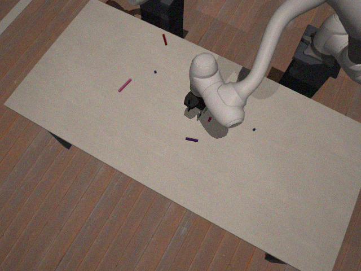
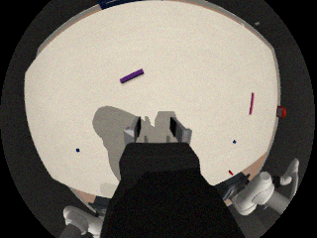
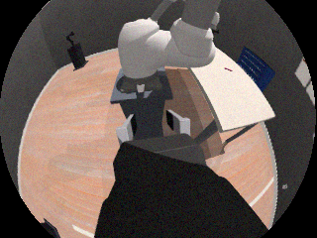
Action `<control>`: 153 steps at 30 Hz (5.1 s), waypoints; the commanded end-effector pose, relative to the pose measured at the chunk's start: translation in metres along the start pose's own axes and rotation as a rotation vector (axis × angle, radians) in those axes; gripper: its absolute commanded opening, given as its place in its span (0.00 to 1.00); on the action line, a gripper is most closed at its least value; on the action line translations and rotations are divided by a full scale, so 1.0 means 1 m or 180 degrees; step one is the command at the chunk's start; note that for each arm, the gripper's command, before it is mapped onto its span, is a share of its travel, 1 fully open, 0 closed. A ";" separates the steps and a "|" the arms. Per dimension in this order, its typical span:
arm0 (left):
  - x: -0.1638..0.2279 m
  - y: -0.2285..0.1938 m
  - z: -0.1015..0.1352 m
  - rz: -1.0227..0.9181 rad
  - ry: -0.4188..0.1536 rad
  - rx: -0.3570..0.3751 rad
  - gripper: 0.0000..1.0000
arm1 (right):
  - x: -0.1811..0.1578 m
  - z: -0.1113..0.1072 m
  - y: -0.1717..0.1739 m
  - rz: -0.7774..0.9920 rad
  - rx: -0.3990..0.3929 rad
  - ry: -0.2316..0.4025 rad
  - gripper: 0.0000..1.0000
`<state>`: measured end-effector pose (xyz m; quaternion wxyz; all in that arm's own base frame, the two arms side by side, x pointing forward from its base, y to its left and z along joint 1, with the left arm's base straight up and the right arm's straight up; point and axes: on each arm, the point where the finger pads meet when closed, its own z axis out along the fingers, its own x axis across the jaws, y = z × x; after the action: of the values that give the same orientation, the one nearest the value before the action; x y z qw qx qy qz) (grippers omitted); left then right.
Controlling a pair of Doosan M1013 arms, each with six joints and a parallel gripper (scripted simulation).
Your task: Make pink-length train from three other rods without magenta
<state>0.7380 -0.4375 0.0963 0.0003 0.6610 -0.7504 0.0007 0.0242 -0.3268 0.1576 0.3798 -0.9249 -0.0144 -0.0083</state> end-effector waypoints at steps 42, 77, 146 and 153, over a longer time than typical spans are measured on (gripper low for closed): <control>-0.278 0.136 0.008 -0.4604 0.0003 0.0015 1.00 | 0.001 0.001 -0.003 -0.0009 0.0017 0.0042 1.00; -0.276 0.136 0.013 -0.4597 -0.0011 0.0006 0.54 | 0.001 0.001 -0.003 -0.0009 0.0017 0.0042 1.00; -0.278 0.136 0.061 -0.4592 -0.0011 0.0007 0.54 | 0.001 0.001 -0.003 -0.0009 0.0017 0.0042 1.00; -0.279 0.138 0.061 -0.4586 -0.0010 0.0008 0.54 | 0.001 0.001 -0.003 -0.0009 0.0017 0.0042 1.00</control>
<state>0.6402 -0.1476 0.0366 0.0010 0.9918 -0.1282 0.0011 0.0242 -0.3268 0.1576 0.3798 -0.9249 -0.0144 -0.0083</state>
